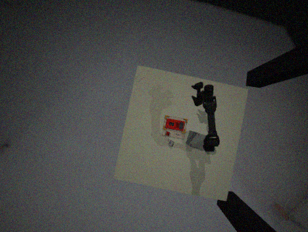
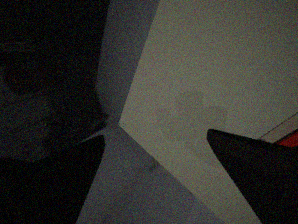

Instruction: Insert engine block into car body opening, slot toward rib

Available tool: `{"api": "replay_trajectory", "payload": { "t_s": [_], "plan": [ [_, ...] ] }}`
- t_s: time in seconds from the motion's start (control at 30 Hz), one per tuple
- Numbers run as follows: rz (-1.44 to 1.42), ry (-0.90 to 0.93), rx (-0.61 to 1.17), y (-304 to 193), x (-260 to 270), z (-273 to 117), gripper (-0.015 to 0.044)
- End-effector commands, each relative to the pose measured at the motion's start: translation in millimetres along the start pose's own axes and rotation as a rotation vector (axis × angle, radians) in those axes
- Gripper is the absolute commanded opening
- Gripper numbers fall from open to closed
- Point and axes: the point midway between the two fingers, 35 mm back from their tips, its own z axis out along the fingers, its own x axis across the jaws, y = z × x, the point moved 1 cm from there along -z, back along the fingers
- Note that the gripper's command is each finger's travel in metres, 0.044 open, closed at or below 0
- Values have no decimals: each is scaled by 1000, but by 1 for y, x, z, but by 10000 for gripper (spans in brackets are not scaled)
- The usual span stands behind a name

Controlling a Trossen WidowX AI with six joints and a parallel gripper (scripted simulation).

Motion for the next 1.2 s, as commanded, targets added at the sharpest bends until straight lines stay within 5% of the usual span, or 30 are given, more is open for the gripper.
{"api": "replay_trajectory", "payload": {
  "t_s": [0.0,0.67,1.17],
  "plan": [
    [-107,-26,12,-28,-10,3,440],
    [-747,-206,101,-179,-116,23,440],
    [-1198,-313,191,-242,-209,24,440]
  ]
}}
